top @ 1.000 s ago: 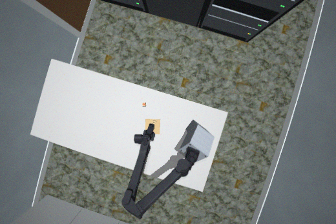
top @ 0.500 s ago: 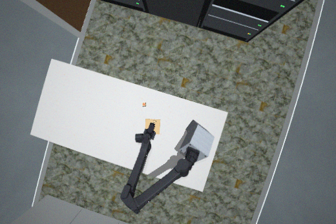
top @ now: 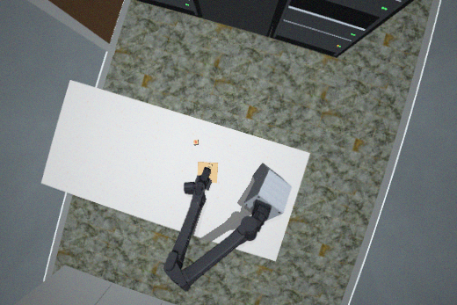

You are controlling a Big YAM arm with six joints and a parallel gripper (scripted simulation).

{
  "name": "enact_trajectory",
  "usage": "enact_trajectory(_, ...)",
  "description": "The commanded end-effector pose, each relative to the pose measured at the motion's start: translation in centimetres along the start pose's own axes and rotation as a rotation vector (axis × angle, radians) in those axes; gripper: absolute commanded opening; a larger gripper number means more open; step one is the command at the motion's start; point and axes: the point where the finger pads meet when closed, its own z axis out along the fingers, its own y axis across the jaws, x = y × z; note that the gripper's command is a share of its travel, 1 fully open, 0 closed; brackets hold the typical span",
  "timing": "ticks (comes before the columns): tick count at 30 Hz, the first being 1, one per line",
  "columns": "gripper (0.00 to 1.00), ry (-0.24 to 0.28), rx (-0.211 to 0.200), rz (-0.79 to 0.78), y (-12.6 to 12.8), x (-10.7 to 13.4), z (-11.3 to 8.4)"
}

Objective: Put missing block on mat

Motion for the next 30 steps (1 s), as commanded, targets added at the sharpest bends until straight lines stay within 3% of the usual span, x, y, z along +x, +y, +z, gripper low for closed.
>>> enact_trajectory(1, 0.25, -0.007, -0.011, 0.023, 0.31, -0.67, -0.17)
enact_trajectory(30, 0.25, -0.009, -0.009, 0.03, 0.53, -0.73, -0.23)
